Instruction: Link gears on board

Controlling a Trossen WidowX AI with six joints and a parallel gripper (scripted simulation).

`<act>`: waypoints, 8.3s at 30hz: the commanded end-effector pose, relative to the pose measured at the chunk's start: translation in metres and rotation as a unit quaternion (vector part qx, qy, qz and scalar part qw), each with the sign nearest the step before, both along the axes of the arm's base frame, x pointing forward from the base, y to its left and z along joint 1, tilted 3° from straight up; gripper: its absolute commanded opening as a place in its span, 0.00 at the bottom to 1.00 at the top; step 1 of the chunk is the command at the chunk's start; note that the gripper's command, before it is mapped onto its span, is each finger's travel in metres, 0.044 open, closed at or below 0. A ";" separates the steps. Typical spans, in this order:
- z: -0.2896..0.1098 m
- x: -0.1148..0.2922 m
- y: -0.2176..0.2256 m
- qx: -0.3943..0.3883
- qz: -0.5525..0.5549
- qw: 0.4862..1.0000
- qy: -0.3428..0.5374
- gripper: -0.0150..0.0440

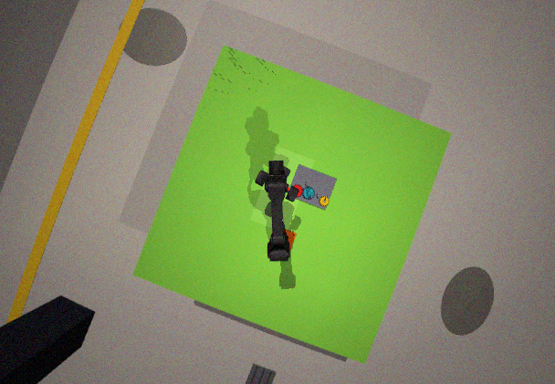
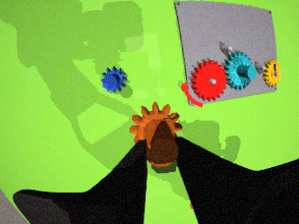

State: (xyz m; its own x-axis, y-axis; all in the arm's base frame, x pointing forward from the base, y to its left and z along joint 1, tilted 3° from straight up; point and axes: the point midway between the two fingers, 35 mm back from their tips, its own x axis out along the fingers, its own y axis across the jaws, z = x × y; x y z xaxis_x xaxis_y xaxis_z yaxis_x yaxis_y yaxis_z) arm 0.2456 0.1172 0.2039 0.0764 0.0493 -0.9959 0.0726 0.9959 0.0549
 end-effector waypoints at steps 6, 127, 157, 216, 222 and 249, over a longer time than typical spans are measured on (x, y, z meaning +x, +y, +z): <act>-0.009 0.008 -0.014 -0.002 0.001 1.000 0.006 0.25; -0.072 0.037 -0.209 -0.015 0.121 0.993 0.001 0.25; -0.098 0.039 -0.209 -0.023 0.243 0.970 -0.004 0.25; -0.121 0.039 -0.207 -0.015 0.119 0.993 0.001 0.25; -0.122 0.040 -0.208 -0.009 0.039 0.999 0.005 0.25; -0.124 0.040 -0.208 -0.025 0.271 0.962 -0.005 0.25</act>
